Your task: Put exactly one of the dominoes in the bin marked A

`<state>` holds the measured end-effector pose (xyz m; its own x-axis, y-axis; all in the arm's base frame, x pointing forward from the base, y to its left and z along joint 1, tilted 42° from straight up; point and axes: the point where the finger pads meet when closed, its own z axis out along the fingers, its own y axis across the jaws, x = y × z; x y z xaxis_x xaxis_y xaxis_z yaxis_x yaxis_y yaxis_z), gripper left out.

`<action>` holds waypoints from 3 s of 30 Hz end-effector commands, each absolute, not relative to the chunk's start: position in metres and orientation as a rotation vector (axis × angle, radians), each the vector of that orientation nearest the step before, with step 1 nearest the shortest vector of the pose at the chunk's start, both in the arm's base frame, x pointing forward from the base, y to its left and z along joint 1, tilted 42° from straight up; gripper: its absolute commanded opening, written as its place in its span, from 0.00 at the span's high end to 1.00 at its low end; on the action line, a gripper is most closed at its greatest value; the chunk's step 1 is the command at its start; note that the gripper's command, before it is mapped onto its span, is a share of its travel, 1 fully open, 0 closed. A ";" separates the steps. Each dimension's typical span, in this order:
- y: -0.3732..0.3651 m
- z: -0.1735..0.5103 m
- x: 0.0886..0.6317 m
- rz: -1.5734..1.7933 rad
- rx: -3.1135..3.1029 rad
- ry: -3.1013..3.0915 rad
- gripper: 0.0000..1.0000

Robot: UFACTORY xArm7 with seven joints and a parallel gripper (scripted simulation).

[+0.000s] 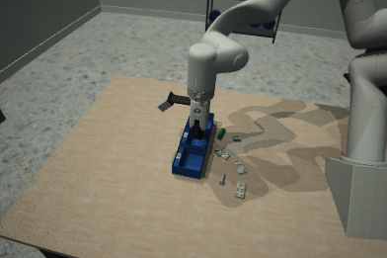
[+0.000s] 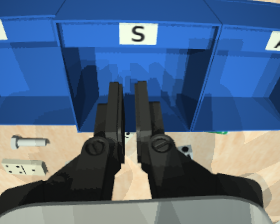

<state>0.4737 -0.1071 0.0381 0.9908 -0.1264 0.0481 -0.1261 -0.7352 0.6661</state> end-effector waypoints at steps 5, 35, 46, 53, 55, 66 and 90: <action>-0.115 0.027 0.475 0.005 2.406 -0.172 0.93; -0.127 0.015 0.474 0.005 2.406 -0.172 0.93; -0.126 0.015 0.474 0.005 2.406 -0.172 0.93; -0.126 0.015 0.474 0.005 2.406 -0.172 0.93; -0.126 0.015 0.474 0.005 2.406 -0.172 0.93; -0.120 0.022 0.475 0.005 2.406 -0.172 0.93; -0.092 0.054 0.477 0.005 2.406 -0.172 0.93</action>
<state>0.4759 -0.0967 0.0483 0.9911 -0.1235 0.0506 -0.1257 -0.7367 0.6645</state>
